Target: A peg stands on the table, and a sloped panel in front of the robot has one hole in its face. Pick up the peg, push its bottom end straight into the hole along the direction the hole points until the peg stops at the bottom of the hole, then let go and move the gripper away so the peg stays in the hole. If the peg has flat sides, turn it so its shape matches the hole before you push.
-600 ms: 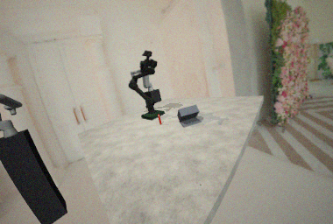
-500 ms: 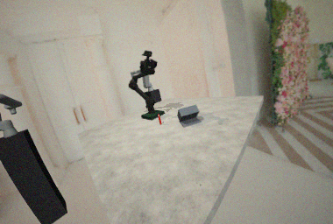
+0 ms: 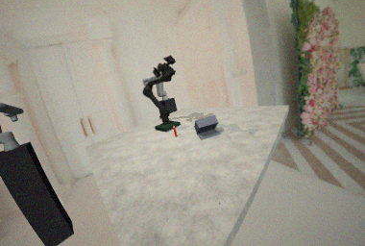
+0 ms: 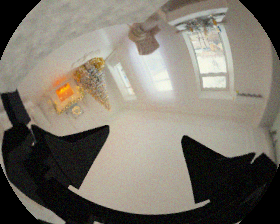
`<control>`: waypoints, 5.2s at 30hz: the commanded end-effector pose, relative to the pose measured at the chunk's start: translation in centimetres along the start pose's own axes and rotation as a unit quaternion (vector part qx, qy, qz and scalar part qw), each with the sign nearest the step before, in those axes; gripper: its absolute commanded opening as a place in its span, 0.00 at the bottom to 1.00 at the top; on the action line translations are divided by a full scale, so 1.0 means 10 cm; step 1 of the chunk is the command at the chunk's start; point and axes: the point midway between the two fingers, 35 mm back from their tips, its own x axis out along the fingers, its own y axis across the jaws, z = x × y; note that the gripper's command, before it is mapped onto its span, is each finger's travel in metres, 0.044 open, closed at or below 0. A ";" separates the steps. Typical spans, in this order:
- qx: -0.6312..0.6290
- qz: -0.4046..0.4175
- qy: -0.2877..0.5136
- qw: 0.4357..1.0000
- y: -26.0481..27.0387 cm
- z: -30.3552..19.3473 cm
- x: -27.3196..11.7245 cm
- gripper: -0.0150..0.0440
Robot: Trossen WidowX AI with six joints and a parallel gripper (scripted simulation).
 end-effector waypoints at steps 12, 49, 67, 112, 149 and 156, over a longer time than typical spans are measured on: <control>-0.368 -0.057 0.017 0.928 -0.42 0.42 0.23 1.00; -0.905 -0.254 -0.027 0.340 -0.39 2.08 0.72 1.00; -0.911 -0.410 -0.043 0.004 0.18 2.87 0.71 1.00; -0.526 -0.770 0.076 -0.352 1.65 3.45 -0.07 1.00; -0.526 -0.770 0.076 -0.352 1.89 3.88 -0.16 1.00; -0.526 -0.770 0.076 -0.352 1.94 3.97 -0.19 1.00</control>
